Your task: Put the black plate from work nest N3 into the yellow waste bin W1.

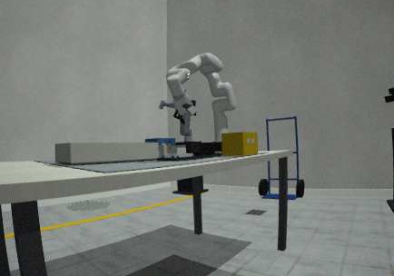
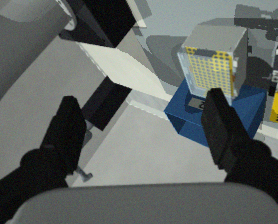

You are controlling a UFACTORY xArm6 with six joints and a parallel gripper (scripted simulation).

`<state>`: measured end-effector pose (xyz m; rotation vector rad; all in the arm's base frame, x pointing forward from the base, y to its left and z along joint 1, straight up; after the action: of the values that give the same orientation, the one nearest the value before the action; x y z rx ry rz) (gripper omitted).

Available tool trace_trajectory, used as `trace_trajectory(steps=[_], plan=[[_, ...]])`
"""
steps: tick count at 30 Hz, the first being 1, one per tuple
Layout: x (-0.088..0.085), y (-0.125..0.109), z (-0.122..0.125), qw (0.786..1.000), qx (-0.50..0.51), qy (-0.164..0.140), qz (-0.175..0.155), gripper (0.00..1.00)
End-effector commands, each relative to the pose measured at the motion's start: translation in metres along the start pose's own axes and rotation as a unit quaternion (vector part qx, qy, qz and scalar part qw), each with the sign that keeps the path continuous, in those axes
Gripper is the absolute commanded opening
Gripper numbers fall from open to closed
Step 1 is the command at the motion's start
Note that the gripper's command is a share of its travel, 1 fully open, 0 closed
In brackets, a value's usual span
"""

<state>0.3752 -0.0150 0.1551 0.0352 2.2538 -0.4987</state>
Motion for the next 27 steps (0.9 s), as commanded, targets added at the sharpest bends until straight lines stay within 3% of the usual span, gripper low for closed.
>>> trace_trajectory(steps=[1,11,21,23,27], plan=[[-0.003,0.0,0.003,0.997,0.059,-0.034,0.023,1.0],[-0.014,0.001,0.013,0.979,0.171,-0.08,0.076,1.0],[-0.027,-0.002,0.021,0.932,0.304,-0.122,0.152,1.0],[-0.027,-0.002,0.021,0.932,0.304,-0.122,0.152,1.0],[-0.032,-0.003,0.023,0.906,0.355,-0.134,0.185,1.0]])
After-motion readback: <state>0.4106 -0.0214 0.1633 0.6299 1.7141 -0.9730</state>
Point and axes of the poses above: the point where the finger pads meet when closed, its own x axis out along the fingers, its own z axis across the jaws, y = z × x, the point moved 1 cm from there along -x, back along the fingers, and after that the axes turned 3 degrees about -x, right-handed, at the moved point
